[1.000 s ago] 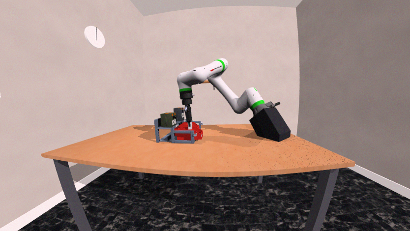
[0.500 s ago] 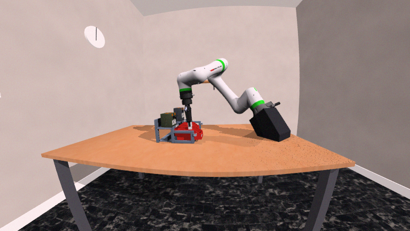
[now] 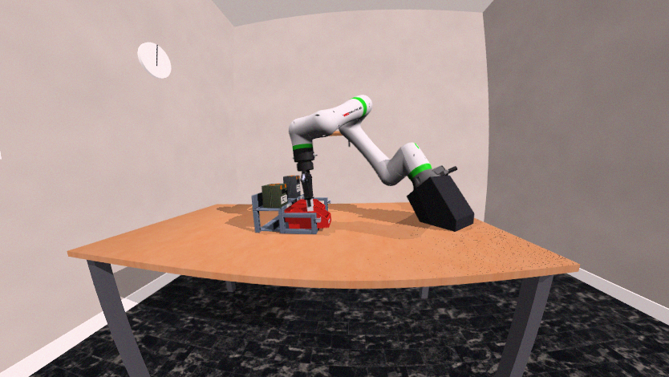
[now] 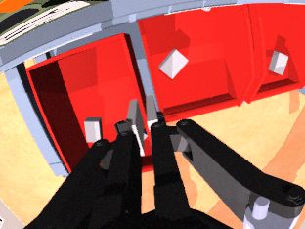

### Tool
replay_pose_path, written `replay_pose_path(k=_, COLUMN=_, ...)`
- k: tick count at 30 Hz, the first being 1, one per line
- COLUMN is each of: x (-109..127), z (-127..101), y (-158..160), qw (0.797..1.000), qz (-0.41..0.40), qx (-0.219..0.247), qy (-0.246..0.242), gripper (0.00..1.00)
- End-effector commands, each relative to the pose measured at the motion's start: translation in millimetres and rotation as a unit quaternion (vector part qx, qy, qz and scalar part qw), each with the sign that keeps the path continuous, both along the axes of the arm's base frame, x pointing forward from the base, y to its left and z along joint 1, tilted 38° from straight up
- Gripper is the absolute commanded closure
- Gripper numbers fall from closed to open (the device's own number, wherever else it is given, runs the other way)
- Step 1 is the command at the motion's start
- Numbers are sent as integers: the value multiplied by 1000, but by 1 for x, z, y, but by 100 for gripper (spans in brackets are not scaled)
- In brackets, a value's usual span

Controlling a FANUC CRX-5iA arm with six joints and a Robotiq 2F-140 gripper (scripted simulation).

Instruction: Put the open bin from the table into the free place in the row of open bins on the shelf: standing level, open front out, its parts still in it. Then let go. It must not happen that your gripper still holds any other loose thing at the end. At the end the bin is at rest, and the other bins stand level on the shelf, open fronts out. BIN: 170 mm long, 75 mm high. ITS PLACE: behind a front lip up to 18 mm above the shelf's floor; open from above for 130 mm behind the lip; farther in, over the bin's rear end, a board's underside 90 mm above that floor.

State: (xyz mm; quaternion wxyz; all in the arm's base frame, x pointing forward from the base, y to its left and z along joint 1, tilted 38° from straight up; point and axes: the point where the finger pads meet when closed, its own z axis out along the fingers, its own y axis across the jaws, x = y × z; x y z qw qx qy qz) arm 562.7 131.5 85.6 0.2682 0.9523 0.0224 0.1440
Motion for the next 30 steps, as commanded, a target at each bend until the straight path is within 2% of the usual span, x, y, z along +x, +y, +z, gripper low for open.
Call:
replay_pose_path(k=1, x=0, z=0, y=0, qw=1000, qz=0, qx=0, qy=0, gripper=94)
replay_pose_path(k=30, x=-3, z=7, y=4, qw=1000, qz=0, qx=0, qy=0, gripper=94)
